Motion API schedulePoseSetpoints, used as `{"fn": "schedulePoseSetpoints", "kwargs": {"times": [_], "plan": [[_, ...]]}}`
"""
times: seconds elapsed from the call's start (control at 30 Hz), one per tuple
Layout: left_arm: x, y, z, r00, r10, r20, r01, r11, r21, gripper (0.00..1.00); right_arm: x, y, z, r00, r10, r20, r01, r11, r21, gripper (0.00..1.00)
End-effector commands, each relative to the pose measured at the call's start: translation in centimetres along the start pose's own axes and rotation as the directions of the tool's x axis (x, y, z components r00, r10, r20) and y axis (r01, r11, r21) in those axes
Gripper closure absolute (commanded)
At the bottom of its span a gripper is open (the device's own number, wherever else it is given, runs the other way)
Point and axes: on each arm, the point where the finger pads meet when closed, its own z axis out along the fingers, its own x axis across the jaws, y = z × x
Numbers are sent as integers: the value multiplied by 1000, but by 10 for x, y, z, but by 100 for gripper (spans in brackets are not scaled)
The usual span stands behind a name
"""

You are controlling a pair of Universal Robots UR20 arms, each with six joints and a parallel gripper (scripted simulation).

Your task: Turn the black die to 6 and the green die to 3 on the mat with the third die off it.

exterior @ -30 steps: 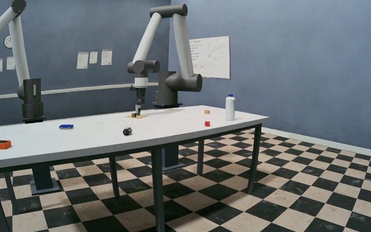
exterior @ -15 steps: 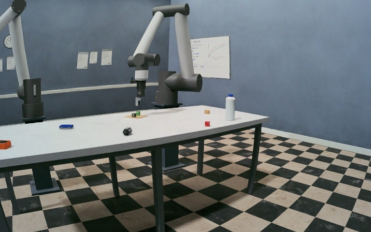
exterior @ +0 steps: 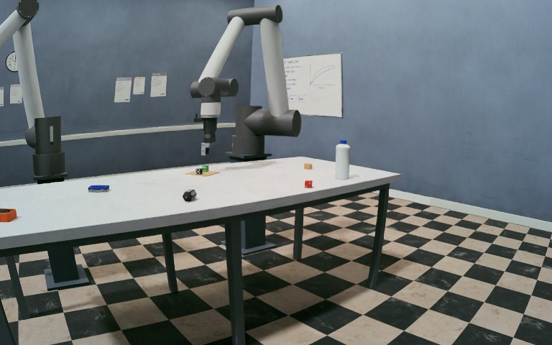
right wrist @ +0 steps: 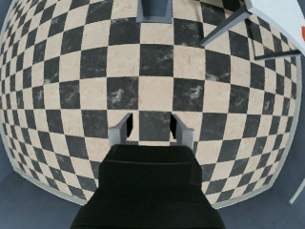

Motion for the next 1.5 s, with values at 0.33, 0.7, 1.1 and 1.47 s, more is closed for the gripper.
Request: {"fn": "schedulePoseSetpoints", "kwargs": {"times": [0.33, 0.7, 1.1, 1.47], "plan": [[-1, 0, -1, 1000, 1, 1, -1, 1000, 0, 0, 0, 0, -1, 1000, 0, 0, 0, 1000, -1, 0], [4, -3, -1, 982, 189, 1, -189, 982, 0, 0, 0, 0, -1, 1000, 0, 0, 0, 1000, -1, 0], [12, -5, -1, 868, 497, 1, -497, 868, -1, 0, 0, 0, -1, 1000, 0, 0, 0, 1000, -1, 0], [17, -5, -1, 719, 696, 1, -696, 719, -1, 0, 0, 0, -1, 1000, 0, 0, 0, 1000, -1, 0]]}}
